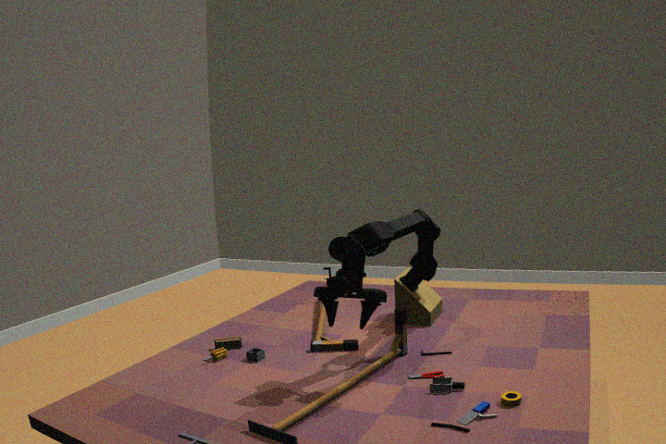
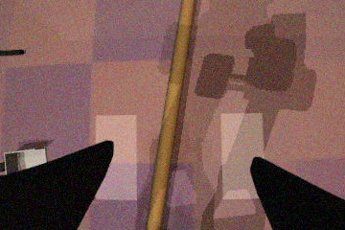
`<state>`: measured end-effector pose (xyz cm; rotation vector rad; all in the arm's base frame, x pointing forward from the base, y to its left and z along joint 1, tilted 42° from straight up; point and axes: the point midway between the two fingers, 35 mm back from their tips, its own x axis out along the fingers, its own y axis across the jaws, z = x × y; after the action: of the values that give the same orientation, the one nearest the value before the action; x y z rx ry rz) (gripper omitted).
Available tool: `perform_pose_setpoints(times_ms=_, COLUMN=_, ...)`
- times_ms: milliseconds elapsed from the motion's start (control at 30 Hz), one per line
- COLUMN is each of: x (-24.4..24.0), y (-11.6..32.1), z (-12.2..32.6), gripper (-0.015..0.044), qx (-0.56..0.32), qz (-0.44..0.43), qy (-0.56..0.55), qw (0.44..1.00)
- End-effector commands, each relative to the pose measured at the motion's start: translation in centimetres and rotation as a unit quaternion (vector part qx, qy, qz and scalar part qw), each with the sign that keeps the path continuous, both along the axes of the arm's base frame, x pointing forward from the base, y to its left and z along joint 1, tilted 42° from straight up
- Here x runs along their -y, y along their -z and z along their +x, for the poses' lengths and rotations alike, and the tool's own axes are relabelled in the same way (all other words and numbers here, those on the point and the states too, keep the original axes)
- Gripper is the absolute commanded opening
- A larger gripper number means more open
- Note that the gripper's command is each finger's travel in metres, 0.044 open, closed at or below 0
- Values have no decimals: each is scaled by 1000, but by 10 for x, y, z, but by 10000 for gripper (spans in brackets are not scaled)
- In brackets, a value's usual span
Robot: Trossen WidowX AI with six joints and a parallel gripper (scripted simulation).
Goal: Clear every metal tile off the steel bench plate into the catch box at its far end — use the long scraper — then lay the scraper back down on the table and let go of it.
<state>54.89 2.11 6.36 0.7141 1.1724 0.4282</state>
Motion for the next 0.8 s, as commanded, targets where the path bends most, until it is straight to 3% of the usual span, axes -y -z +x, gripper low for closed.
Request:
perform_pose_setpoints(times_ms=0, x=16, y=-20, z=-5, gripper=440, qx=15, qz=6, qy=19, qw=1000)
perform_pose_setpoints(times_ms=767, x=81, y=-91, z=-43, gripper=440, qx=81, qz=20, qy=91, qw=992)
